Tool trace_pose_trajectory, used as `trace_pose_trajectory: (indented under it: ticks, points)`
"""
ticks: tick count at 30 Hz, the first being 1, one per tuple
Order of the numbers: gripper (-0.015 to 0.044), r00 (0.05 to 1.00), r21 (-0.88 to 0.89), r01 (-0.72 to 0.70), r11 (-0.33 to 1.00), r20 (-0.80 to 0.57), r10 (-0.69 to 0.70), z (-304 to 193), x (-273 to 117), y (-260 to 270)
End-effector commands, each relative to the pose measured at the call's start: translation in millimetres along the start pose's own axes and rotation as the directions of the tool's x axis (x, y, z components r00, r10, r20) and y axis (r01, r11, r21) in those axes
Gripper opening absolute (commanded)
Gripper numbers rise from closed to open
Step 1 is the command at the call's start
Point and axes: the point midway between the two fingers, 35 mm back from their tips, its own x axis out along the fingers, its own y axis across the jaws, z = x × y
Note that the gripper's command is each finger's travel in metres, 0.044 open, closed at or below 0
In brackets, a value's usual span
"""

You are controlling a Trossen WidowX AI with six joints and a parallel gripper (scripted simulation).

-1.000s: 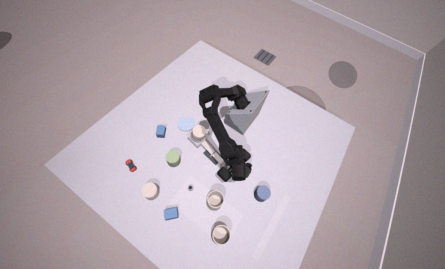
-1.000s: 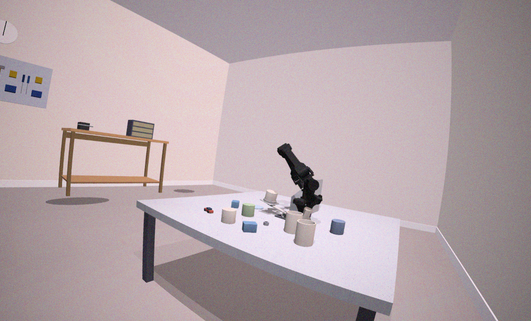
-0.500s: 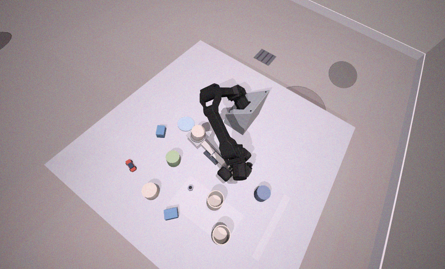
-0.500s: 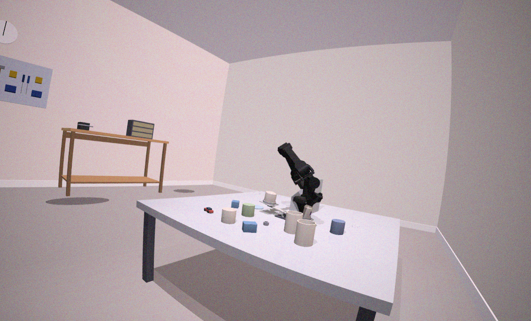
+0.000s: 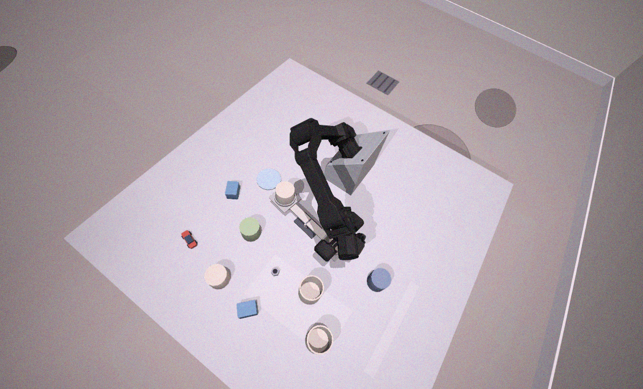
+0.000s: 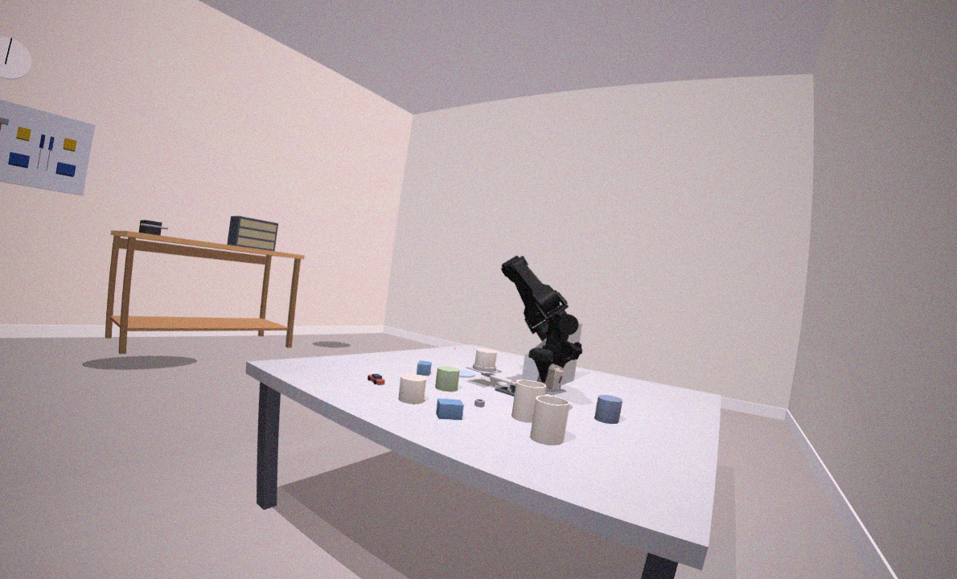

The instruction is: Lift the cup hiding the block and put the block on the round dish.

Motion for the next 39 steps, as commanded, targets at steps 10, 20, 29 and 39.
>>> trace_pose_trajectory:
  ticks: [10,20,29,39]
  points:
    - [0.0,1.0,0.004,0.009,1.0,0.013,-0.009,4.5,-19.8,-2.8]
    - [0.0,1.0,0.004,0.009,1.0,0.014,-0.009,4.8,-32.4,-3.0]
    - [0.0,1.0,0.004,0.009,1.0,0.014,-0.009,4.8,-43.9,-2.8]
    - [0.0,1.0,0.004,0.009,1.0,0.014,-0.009,4.4,-56.7,-2.2]
